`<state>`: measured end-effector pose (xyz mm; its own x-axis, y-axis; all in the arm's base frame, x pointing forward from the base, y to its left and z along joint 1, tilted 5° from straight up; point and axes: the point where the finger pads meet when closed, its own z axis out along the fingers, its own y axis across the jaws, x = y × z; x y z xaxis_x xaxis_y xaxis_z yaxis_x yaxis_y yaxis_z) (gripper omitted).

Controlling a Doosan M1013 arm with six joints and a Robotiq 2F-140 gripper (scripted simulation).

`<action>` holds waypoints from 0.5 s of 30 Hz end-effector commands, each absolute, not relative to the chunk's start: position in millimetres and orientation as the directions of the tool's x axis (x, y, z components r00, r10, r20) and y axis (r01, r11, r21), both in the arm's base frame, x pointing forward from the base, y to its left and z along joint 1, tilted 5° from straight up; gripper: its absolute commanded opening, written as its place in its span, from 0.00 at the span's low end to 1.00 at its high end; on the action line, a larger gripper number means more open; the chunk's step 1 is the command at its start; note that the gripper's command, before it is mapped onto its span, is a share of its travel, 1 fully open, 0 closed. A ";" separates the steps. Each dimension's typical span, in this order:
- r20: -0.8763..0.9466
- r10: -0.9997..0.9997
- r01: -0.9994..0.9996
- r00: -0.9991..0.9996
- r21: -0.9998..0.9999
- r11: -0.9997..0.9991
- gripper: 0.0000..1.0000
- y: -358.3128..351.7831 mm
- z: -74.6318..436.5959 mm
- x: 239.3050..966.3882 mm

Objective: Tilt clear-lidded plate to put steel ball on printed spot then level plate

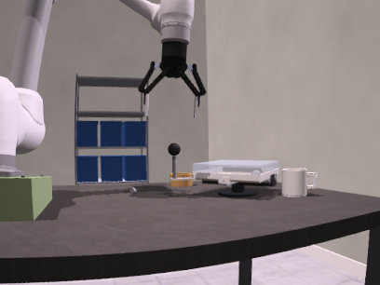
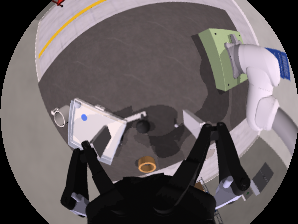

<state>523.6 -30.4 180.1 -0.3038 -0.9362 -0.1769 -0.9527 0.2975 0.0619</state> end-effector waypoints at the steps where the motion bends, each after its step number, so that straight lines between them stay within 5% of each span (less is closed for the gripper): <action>1: -0.112 -0.965 -0.971 -0.237 0.029 0.235 1.00 -2.2 154.5 542.1; 12: -0.079 -0.982 -0.985 -0.170 0.000 0.170 1.00 23.1 138.9 551.5; 13: -0.079 -0.982 -0.985 -0.170 0.000 0.170 0.36 23.1 138.9 551.5; 15: -0.079 -0.982 -0.985 -0.170 0.000 0.170 0.36 23.1 138.9 551.5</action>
<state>551.3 22.5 139.3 -0.1710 -0.9820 -0.0801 -0.9852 0.1715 0.0007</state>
